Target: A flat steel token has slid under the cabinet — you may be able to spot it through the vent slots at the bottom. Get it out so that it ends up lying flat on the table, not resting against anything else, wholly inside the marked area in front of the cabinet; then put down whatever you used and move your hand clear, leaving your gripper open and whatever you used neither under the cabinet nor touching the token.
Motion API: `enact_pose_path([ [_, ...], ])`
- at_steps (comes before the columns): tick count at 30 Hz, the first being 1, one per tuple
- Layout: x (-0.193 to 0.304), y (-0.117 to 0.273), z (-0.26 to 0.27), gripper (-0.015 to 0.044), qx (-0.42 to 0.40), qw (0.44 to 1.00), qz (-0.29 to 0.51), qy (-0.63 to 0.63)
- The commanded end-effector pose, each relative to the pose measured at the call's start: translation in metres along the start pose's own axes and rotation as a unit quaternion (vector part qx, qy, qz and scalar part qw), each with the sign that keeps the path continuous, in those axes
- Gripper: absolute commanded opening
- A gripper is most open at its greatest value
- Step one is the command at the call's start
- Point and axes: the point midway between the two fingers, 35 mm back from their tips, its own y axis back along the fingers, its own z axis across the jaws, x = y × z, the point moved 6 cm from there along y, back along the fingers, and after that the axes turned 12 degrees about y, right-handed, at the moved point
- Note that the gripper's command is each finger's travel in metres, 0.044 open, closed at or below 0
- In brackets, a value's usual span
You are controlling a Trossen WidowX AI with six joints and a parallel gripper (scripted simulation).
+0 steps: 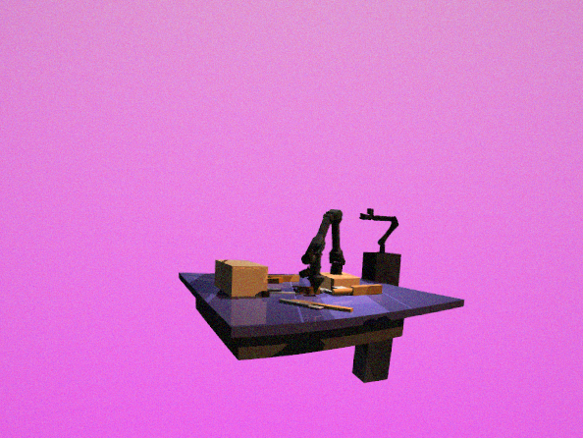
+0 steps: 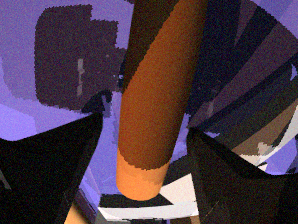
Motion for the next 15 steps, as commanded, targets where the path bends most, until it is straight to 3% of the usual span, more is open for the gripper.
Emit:
enact_pose_path([
  [1, 0.0003, -0.003, -0.0005, 0.027, 0.0, 1.0, 0.001, 0.002],
  [6, 0.0, -0.0005, 0.0, 0.0139, 0.0, 1.0, 0.0, 0.0],
  [15, 0.0, -0.0005, 0.0, 0.0059, 0.0, 1.0, 0.0, 0.0],
])
